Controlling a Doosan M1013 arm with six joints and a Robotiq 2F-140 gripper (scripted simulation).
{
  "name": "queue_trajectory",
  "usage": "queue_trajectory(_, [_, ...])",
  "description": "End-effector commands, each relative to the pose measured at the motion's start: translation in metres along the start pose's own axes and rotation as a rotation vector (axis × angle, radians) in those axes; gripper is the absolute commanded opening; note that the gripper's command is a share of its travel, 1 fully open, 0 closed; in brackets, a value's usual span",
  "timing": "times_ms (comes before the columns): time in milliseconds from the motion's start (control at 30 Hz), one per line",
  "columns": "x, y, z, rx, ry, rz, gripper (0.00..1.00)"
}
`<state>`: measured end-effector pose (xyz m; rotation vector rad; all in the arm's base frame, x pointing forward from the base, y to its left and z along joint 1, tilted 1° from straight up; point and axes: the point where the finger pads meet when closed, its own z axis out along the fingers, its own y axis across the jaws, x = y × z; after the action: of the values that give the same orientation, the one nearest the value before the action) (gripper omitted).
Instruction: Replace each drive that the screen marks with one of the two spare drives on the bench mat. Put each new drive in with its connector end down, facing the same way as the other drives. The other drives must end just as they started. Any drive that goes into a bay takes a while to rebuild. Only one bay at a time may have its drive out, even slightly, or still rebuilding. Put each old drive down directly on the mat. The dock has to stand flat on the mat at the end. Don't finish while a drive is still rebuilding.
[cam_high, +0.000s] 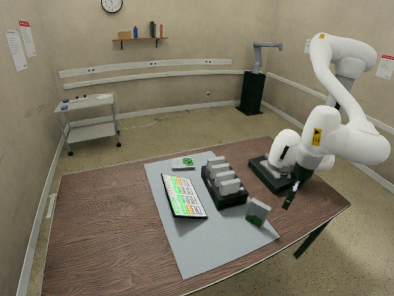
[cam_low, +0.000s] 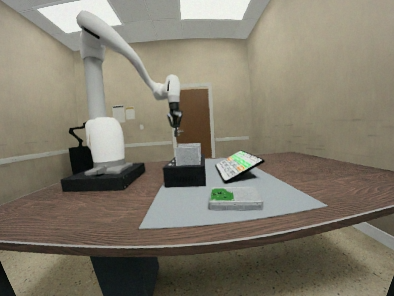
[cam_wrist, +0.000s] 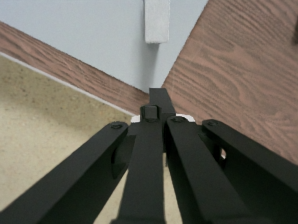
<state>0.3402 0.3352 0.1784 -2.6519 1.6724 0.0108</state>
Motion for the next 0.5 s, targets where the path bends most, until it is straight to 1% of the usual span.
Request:
queue_trajectory(0, [0.037,-0.003,-0.001,0.000,-0.001,-0.067,0.10])
queue_trajectory(67, [0.068,-0.002,-0.002,0.000,0.000,-0.123,0.10])
queue_trajectory(133, [0.068,-0.002,-0.002,0.000,0.000,-0.123,0.10])
queue_trajectory(233, [0.123,0.004,-0.003,0.000,0.000,-0.232,0.10])
queue_trajectory(467, [0.191,0.034,-0.002,0.000,0.002,-0.548,0.10])
